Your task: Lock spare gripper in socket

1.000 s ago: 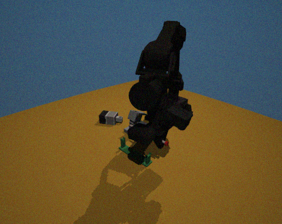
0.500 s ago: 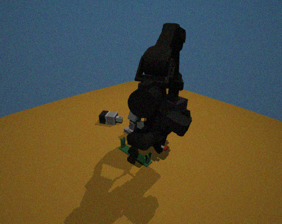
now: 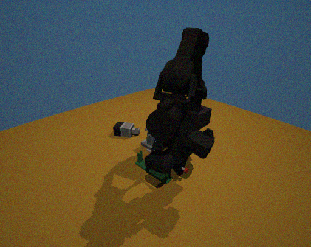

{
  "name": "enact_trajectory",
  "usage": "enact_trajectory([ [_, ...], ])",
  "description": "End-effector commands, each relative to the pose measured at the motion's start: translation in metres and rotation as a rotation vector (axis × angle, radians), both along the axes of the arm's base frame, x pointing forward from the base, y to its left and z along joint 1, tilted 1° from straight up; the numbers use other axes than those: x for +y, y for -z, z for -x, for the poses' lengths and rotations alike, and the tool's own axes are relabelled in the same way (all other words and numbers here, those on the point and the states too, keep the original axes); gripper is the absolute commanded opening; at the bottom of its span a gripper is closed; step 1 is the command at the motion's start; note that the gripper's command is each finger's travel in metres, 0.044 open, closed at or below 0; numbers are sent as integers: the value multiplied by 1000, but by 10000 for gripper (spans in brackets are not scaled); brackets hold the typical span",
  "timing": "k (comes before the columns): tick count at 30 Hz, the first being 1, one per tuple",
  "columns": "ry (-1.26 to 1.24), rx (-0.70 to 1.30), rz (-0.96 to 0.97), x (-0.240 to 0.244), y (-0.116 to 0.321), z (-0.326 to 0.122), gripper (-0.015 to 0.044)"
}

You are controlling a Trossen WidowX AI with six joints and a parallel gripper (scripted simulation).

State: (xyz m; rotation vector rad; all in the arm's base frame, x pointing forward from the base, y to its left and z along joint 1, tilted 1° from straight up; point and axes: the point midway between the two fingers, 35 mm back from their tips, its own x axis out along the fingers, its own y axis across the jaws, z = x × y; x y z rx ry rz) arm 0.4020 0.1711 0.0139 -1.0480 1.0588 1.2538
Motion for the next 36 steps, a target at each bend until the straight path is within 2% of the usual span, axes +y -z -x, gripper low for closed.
enact_trajectory([
  [1, -2, 2, 1, 0, 8, 2, 0],
  [16, -1, -12, -4, 0, 31, 1, 0],
  [35, -1, -12, -4, 0, 31, 1, 0],
  [36, -1, -11, -4, 0, 31, 1, 26],
])
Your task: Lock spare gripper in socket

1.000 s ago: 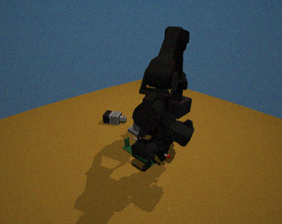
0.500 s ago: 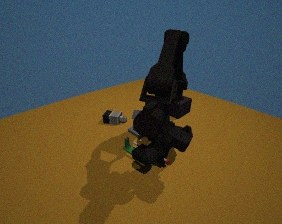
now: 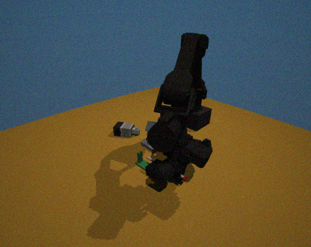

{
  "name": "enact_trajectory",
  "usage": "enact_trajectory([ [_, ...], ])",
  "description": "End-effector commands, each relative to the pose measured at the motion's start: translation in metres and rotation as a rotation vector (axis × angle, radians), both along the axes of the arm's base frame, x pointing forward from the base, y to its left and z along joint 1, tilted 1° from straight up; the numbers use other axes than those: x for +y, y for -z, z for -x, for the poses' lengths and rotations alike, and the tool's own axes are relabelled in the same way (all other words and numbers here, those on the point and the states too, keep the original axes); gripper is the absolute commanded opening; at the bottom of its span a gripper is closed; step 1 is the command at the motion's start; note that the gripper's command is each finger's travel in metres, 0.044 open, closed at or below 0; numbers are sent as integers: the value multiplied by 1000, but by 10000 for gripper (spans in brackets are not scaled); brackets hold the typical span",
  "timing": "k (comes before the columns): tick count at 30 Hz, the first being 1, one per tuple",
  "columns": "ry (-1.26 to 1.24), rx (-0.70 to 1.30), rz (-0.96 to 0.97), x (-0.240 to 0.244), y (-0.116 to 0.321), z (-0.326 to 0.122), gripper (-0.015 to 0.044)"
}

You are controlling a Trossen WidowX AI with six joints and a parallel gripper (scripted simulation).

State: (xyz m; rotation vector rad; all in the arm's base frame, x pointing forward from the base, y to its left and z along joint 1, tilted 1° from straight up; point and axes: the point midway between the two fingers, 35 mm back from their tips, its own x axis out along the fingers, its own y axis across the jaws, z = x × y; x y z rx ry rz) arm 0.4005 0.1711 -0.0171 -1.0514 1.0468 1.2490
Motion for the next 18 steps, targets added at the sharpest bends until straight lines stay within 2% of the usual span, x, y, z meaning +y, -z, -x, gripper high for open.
enact_trajectory([
  [1, 0, 0, 0, 0, 0, 0, 52],
  [7, 0, 0, 0, 0, 0, 0, 200],
  [18, 0, 6, 2, -1, -20, 2, 200],
])
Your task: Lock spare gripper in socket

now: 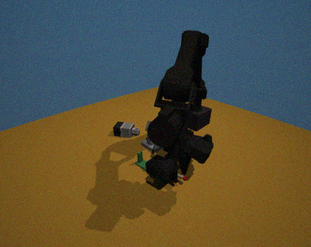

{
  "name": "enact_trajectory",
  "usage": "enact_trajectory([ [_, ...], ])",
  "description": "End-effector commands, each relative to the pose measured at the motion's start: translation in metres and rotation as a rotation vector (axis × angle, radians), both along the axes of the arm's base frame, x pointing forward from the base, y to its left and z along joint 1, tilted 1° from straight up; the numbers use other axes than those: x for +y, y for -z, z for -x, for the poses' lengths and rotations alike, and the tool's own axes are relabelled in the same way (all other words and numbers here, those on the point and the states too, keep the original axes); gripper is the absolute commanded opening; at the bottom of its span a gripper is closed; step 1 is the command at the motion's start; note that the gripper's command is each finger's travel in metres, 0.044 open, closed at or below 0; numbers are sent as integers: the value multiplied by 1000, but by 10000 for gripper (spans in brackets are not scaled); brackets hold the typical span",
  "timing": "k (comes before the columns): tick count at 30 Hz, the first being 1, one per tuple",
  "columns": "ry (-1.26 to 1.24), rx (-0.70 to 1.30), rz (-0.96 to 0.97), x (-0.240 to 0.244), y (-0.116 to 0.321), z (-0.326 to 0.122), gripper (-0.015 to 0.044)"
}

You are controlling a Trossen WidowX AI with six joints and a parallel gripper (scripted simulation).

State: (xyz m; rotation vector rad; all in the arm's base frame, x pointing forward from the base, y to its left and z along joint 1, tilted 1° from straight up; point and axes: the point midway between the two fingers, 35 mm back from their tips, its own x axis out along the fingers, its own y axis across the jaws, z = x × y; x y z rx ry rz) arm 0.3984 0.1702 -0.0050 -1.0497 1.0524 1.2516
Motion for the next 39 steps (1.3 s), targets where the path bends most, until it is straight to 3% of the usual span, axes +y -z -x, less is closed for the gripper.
enact_trajectory([
  [1, 0, 0, 0, 0, -11, 0, 200],
  [22, 1, -2, -1, -1, -65, 2, 200],
  [27, 1, -2, -1, -1, -57, 2, 331],
  [33, -1, 8, 60, -58, -103, 1, 180],
  [39, -2, 11, 68, -66, -110, 2, 180],
])
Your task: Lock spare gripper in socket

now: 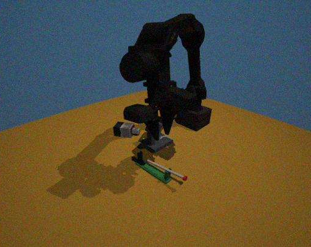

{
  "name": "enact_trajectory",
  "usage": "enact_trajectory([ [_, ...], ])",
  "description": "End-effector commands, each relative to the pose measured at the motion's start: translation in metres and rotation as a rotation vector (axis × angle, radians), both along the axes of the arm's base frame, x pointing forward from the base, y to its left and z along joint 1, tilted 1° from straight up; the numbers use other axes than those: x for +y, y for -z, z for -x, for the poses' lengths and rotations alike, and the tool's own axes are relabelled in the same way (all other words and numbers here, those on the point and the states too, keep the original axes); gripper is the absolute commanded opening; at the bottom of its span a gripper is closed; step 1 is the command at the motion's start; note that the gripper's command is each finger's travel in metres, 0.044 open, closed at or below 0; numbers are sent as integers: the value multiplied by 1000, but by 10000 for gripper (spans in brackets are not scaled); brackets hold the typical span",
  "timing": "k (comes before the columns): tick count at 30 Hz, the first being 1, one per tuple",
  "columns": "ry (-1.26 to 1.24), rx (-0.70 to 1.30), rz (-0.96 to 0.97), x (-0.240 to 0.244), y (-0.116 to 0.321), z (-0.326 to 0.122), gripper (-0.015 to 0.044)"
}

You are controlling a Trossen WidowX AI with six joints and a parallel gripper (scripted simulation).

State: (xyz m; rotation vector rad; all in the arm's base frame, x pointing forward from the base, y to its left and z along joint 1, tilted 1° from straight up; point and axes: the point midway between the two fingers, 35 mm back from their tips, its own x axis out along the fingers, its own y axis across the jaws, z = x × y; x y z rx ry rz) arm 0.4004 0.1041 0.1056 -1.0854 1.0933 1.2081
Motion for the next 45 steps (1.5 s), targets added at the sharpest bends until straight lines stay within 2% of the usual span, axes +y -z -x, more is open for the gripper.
enact_trajectory([
  [1, -19, 21, 12, 0, 1, 4, 180],
  [4, -19, 20, 12, 0, 9, 3, 180],
  [11, -19, 20, 12, 1, 71, 3, 180],
  [45, -19, 21, 12, 2, 121, 1, 180],
])
